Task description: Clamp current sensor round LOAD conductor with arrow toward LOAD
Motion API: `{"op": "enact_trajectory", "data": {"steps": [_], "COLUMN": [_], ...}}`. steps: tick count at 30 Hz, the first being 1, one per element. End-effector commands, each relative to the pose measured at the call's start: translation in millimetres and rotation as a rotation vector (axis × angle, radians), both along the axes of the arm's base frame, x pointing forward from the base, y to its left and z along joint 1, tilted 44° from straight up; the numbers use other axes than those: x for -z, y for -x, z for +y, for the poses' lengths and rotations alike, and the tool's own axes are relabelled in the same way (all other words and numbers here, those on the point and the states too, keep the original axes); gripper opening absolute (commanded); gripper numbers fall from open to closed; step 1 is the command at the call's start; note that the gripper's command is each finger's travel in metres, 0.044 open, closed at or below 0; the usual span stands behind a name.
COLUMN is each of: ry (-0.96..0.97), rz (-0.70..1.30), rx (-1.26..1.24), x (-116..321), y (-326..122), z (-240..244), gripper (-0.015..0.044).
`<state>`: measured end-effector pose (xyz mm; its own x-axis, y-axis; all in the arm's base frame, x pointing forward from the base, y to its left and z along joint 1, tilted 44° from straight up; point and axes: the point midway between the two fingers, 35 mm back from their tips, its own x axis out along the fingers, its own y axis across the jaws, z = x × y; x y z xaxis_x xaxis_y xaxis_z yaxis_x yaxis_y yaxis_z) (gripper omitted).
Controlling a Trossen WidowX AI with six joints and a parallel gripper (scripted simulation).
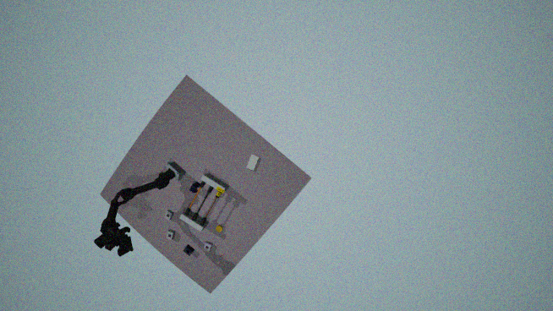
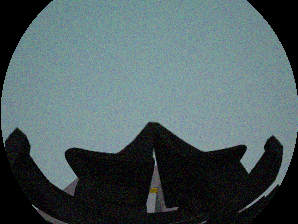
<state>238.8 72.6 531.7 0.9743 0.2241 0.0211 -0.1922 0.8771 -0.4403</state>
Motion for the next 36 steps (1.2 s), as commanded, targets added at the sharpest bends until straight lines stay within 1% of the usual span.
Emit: {"op": "enact_trajectory", "data": {"steps": [1,3,7,12,17,21,23,30,32,36], "ry": [-0.004,-0.033,-0.12,-0.229,-0.338,-0.425,-0.453,-0.458,-0.462,-0.444], "rz": [0.001,0.005,0.014,0.022,0.025,0.024,0.023,0.033,0.111,0.341], "rx": [0.002,0.015,0.056,0.106,0.154,0.192,0.204,0.208,0.226,0.285], "x": [1,11,44,92,146,191,207,210,221,259], "y": [-1,-10,-36,-60,-75,-78,-77,-79,-92,-126], "z": [0,-2,-9,-25,-47,-65,-72,-72,-67,-46], "gripper": [0.0026,0.0079,0.0184,0.0315,0.044,0.044,0.044,0.044,0.044,0.044]}}
